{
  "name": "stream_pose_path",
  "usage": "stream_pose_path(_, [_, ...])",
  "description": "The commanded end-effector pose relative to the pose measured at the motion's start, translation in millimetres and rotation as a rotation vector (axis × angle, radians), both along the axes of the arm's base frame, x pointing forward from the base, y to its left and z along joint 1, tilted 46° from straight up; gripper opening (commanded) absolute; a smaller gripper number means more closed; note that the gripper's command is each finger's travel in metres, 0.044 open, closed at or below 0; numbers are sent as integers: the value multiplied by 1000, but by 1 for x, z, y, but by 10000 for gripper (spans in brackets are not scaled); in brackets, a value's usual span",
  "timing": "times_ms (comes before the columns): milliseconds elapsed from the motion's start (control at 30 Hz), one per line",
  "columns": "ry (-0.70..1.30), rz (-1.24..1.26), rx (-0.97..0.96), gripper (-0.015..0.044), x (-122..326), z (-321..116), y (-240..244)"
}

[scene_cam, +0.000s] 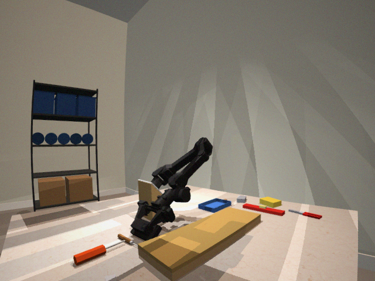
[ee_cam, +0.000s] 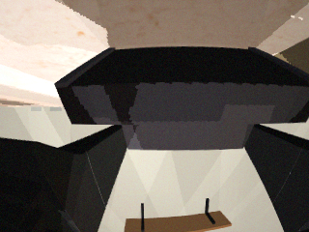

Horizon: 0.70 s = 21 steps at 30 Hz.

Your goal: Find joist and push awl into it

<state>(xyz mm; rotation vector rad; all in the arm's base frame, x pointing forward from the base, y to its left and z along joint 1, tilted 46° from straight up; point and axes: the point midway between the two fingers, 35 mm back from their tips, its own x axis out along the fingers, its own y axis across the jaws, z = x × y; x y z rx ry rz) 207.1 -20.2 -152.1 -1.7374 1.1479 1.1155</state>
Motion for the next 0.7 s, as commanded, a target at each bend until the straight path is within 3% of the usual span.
stream_pose_path(0, [4, 6, 12, 378, -1, -1, 3])
stream_pose_path(667, [4, 6, 12, 378, -1, 1, 5])
